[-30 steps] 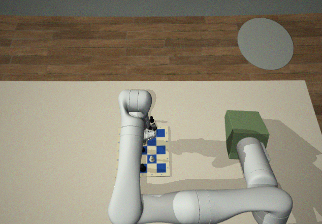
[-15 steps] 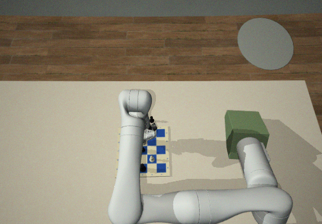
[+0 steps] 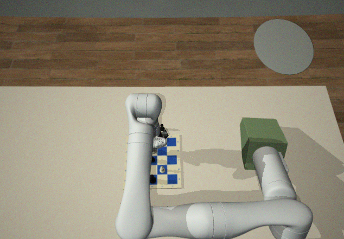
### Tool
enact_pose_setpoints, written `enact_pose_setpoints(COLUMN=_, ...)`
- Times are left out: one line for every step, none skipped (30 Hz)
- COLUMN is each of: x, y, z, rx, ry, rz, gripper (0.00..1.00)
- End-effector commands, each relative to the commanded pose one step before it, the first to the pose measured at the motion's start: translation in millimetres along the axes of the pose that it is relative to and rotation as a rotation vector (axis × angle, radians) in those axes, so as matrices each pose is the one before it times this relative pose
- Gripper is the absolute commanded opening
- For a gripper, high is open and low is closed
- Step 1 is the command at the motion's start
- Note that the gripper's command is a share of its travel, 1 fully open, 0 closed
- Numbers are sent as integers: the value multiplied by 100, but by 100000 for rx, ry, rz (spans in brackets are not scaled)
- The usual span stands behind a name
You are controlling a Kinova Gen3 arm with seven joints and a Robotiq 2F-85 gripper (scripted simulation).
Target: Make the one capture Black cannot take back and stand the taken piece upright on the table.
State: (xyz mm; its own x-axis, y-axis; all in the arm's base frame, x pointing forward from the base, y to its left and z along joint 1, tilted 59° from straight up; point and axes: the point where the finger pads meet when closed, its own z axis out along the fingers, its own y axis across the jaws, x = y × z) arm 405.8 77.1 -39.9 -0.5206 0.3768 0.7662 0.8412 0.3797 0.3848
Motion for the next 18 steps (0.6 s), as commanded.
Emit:
enact_pose_setpoints(x=-259, y=199, z=-2065, rx=-1032, ry=-988, rz=-230, gripper=0)
enact_pose_setpoints(x=0, y=-1, z=-746, rx=1, ry=-1, rz=1, gripper=0)
enact_pose_setpoints(x=0, y=1, z=-785, rx=-1, ry=1, rz=-1, gripper=0)
enact_pose_setpoints(x=0, y=0, z=-802, rx=0, ry=0, rz=0, gripper=0)
enact_pose_setpoints(x=0, y=0, z=-799, rx=0, ry=0, rz=0, gripper=0)
enact_pose_setpoints(x=0, y=0, z=-771, rx=0, ry=0, rz=0, gripper=0)
enact_pose_setpoints(x=0, y=0, z=-704, rx=0, ry=0, rz=0, gripper=0)
enact_pose_setpoints(x=0, y=0, z=-608, rx=1, ry=0, rz=1, gripper=0)
enact_pose_setpoints(x=0, y=0, z=-499, rx=0, ry=0, rz=0, gripper=0)
enact_pose_setpoints(x=0, y=0, z=0, rx=0, ry=0, rz=0, gripper=0)
enact_pose_setpoints(x=0, y=0, z=0, rx=0, ry=0, rz=0, gripper=0)
enact_pose_setpoints(x=0, y=0, z=-390, rx=-1, ry=0, rz=-1, gripper=0)
enact_pose_setpoints(x=0, y=0, z=-286, rx=0, ry=0, rz=0, gripper=0)
enact_pose_setpoints(x=0, y=0, z=-189, rx=0, ry=0, rz=0, gripper=0)
enact_pose_setpoints(x=0, y=0, z=-107, rx=1, ry=0, rz=1, gripper=0)
enact_pose_setpoints(x=0, y=0, z=-43, rx=0, ry=0, rz=0, gripper=0)
enact_pose_setpoints(x=0, y=0, z=-7, rx=0, ry=0, rz=0, gripper=0)
enact_pose_setpoints(x=0, y=0, z=0, rx=0, ry=0, rz=0, gripper=0)
